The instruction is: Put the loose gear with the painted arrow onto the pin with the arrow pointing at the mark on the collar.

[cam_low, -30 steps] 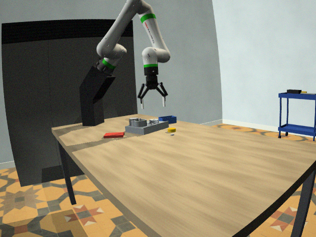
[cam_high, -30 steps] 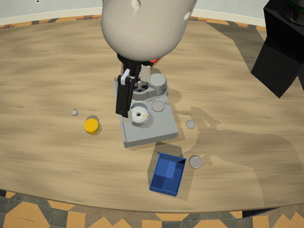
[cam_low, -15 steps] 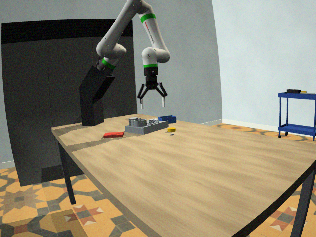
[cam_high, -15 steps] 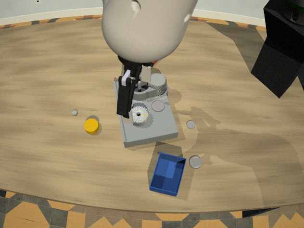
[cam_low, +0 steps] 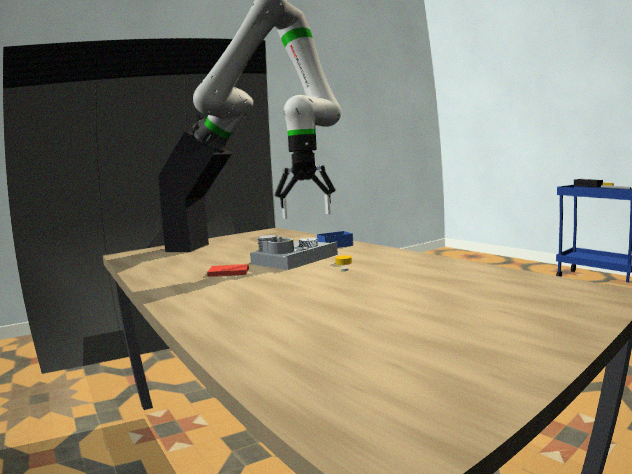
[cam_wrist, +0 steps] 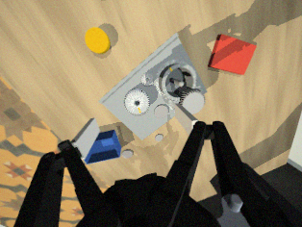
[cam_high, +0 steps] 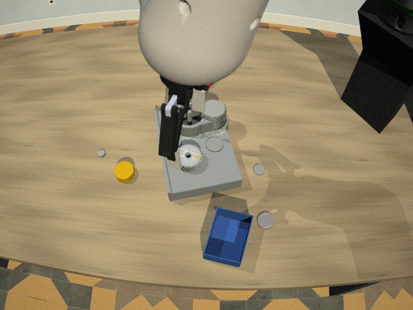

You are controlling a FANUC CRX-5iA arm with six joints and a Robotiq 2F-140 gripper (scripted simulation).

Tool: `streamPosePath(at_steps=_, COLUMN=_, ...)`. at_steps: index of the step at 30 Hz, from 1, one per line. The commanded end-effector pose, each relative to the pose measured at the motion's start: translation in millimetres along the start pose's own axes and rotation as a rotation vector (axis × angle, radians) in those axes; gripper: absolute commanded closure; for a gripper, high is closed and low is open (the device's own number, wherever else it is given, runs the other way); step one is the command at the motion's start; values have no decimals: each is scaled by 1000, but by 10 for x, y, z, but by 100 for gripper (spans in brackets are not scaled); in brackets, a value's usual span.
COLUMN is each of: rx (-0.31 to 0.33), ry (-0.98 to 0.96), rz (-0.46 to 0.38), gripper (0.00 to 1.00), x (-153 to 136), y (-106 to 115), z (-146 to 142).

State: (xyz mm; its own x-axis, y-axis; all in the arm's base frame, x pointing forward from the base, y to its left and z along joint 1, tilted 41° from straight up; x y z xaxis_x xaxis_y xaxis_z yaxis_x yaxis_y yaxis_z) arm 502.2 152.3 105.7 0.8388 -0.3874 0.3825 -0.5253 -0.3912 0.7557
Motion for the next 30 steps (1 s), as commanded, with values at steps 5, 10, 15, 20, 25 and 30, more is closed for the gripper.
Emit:
streamPosePath(at_steps=5, rx=0, ry=0, rz=0, gripper=0, x=1, y=1, z=0)
streamPosePath(at_steps=10, rx=0, ry=0, rz=0, gripper=0, x=1, y=1, z=0)
streamPosePath(at_steps=15, rx=0, ry=0, rz=0, gripper=47, x=1, y=1, z=0)
streamPosePath(at_steps=20, rx=0, ry=0, rz=0, gripper=47, x=1, y=1, z=0)
streamPosePath(at_steps=25, rx=0, ry=0, rz=0, gripper=47, x=1, y=1, z=0)
streamPosePath(at_steps=30, rx=0, ry=0, rz=0, gripper=47, x=1, y=1, z=0)
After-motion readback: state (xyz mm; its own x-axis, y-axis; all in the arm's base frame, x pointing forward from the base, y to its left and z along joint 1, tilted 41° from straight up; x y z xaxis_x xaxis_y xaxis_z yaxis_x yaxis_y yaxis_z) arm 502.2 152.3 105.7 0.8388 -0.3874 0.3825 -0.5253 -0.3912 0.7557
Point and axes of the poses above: the point where the finger pads meet when closed, its own y axis back along the fingers, its own z axis across the jaws, x = y × z, the point moved 4 cm from there along y, back along the fingers, and after that the axes turned 2 degrees about y, right-handed, at the moved point
